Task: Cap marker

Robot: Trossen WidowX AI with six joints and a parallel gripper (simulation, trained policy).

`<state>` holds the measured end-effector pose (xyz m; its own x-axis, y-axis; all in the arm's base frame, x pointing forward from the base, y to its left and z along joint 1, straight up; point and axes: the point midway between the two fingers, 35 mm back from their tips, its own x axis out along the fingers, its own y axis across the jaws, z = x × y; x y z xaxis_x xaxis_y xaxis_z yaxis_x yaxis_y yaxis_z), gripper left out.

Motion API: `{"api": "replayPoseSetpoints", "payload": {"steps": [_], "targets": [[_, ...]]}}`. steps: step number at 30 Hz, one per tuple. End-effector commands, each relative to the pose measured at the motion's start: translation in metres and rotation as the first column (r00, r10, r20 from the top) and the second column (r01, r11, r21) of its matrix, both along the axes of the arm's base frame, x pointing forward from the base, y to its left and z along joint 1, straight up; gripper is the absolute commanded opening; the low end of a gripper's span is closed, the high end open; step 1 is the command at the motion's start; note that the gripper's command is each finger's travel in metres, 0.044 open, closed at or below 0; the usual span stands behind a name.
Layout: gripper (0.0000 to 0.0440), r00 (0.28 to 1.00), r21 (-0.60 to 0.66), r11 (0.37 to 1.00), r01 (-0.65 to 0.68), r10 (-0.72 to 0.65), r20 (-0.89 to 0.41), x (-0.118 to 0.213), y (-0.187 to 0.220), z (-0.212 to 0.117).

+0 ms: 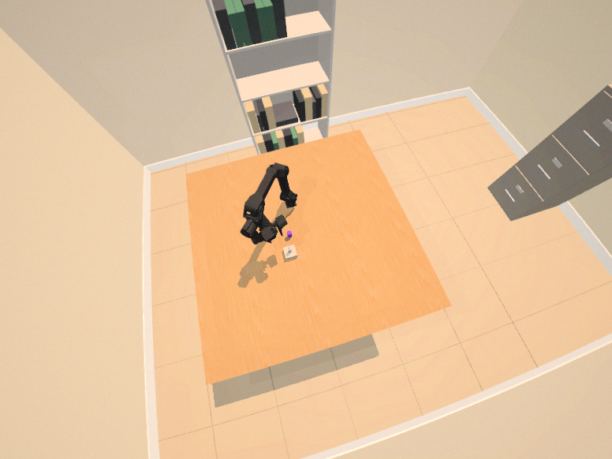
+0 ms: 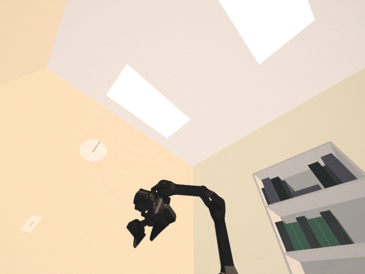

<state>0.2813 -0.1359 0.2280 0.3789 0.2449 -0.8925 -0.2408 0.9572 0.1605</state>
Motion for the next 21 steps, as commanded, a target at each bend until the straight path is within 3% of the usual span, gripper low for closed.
{"api": "replayPoseSetpoints", "payload": {"steps": [1, 21], "targets": [[0.0307, 0.999, -0.006, 1.0, -0.016, 0.016, -0.045, -0.002, 0.002, -0.009], [0.0308, 0.972, -0.061, 0.994, -0.093, 0.078, -0.221, -0.008, 0.011, -0.039]]}}
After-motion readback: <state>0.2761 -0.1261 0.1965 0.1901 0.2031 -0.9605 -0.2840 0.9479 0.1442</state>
